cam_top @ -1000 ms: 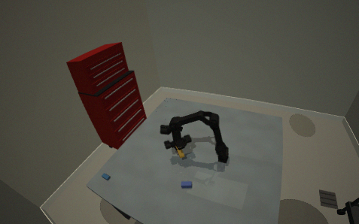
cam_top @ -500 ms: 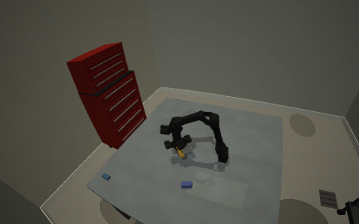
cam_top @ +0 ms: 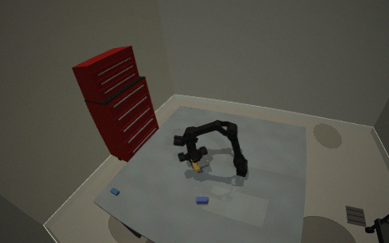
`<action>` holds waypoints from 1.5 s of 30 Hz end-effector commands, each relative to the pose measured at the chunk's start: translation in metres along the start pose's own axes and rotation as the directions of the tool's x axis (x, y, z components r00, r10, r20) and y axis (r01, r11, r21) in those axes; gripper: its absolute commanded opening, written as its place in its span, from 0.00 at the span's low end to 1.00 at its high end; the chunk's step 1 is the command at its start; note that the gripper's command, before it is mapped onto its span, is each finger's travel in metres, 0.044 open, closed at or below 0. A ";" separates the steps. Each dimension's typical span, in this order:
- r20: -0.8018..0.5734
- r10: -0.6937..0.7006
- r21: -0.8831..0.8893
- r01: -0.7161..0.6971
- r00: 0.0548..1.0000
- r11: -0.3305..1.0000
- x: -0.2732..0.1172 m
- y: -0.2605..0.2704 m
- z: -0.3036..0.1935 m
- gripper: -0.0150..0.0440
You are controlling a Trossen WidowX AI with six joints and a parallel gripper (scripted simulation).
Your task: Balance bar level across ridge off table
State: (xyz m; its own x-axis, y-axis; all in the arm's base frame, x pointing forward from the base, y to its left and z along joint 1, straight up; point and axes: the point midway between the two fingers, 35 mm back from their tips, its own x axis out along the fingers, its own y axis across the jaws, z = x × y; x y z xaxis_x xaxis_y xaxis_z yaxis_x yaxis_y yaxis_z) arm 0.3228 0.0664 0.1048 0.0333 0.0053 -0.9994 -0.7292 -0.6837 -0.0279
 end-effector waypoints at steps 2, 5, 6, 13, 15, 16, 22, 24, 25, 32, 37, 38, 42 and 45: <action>0.002 0.001 -0.002 -0.001 1.000 1.000 0.001 0.000 0.000 0.25; 0.002 0.001 -0.002 -0.001 1.000 1.000 0.001 0.000 0.000 0.25; 0.002 0.001 -0.002 -0.001 1.000 1.000 0.001 0.000 0.000 0.25; 0.000 0.000 0.000 0.000 1.000 1.000 0.000 0.000 0.000 0.25; 0.000 0.000 0.000 0.000 1.000 1.000 0.000 0.000 0.000 0.25; 0.000 0.000 0.000 0.000 1.000 1.000 0.000 0.000 0.000 0.25; 0.000 0.000 0.000 0.000 1.000 1.000 0.000 0.000 0.000 0.25; 0.000 0.000 0.000 0.000 1.000 1.000 0.000 0.000 0.000 0.25; 0.000 0.000 0.000 0.000 1.000 1.000 0.000 0.000 0.000 0.25; 0.000 0.000 0.000 0.000 1.000 1.000 0.000 0.000 0.000 0.25; 0.000 0.000 0.000 0.000 1.000 1.000 0.000 0.000 0.000 0.25; 0.000 0.000 0.000 0.000 1.000 1.000 0.000 0.000 0.000 0.30; 0.000 0.000 0.000 0.000 1.000 1.000 0.000 0.000 0.000 0.48; 0.000 0.000 0.000 0.000 1.000 1.000 0.000 0.000 0.000 0.54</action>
State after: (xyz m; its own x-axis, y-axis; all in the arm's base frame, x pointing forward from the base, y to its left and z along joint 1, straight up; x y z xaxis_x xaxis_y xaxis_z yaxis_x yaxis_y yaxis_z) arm 0.3228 0.0665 0.1049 0.0335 0.0059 -0.9994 -0.7291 -0.6839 -0.0285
